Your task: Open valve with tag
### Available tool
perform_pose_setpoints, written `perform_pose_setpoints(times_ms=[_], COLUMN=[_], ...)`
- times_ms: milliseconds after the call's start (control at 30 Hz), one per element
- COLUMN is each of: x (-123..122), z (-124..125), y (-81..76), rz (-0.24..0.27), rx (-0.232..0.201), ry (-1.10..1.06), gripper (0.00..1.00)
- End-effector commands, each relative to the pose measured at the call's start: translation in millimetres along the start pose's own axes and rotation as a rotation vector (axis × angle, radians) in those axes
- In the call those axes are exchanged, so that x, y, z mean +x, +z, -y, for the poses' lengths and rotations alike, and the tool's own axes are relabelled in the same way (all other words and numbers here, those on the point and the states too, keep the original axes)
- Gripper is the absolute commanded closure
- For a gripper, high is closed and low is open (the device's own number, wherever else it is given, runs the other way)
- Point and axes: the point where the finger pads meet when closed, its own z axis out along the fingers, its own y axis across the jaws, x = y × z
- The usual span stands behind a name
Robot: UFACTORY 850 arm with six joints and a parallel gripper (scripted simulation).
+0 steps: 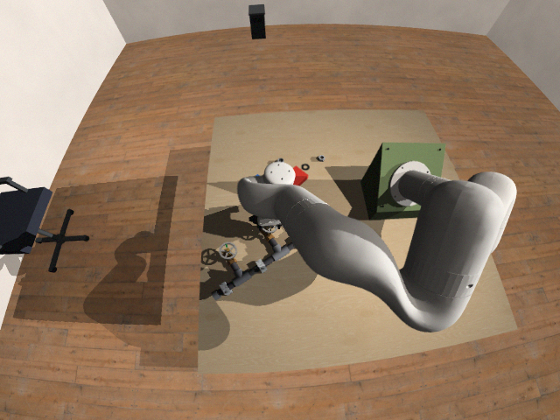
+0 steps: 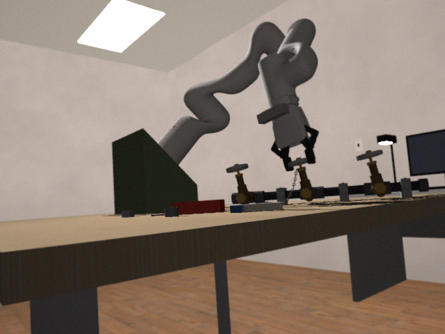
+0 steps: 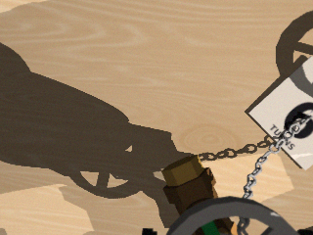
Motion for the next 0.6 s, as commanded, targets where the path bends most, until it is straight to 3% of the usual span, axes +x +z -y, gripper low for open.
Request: perform_pose_setpoints(times_ms=[0,400,567], x=[-0.1,-0.1,-0.1], z=[0.9,0.9,0.9], y=[-0.5,-0.5,-0.5], rz=[0.0,0.0,-0.001], rx=[0.001,0.001,0.001], ry=[-0.02,-0.222,-0.418], gripper=[1.0,1.0,1.0])
